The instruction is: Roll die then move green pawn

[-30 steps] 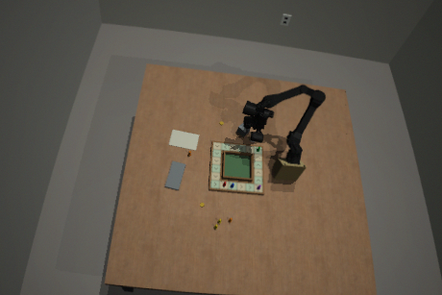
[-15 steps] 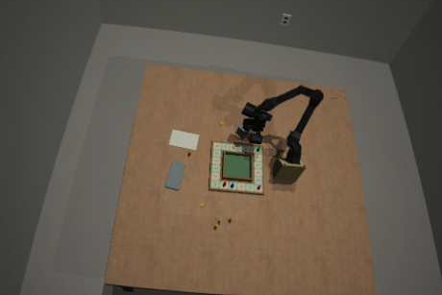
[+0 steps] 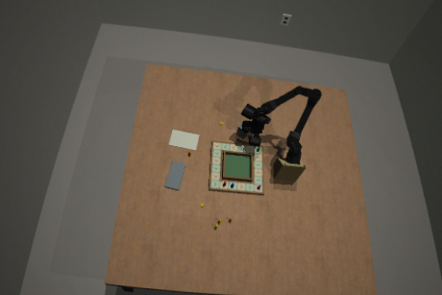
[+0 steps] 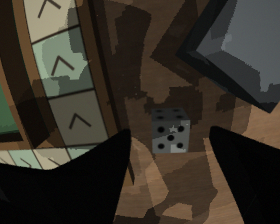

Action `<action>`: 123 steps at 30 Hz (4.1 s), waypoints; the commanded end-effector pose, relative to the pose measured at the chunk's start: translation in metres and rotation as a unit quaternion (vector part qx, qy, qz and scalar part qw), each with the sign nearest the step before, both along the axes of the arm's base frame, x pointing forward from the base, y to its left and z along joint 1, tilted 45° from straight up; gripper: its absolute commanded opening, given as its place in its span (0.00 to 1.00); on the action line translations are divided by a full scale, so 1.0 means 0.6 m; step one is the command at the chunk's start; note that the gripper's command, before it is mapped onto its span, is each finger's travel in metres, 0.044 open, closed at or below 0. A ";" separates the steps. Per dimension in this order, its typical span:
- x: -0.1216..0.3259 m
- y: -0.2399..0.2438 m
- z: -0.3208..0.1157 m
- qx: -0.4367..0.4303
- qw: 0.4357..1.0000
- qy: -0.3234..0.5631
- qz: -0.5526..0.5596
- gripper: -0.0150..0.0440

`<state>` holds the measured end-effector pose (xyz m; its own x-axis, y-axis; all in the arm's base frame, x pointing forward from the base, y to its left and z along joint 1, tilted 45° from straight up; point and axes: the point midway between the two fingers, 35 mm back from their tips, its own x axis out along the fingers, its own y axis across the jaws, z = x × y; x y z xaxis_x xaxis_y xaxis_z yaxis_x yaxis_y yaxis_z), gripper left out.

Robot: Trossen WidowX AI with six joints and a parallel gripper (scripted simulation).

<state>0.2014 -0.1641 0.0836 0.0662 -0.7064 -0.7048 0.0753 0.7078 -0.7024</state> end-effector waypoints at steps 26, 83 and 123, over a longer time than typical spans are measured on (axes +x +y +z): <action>0.003 0.010 0.000 0.010 1.000 0.008 0.001 0.25; 0.094 0.238 -0.018 -0.022 0.872 0.342 0.350 0.25; 0.099 0.295 -0.156 0.167 0.639 0.421 0.622 0.25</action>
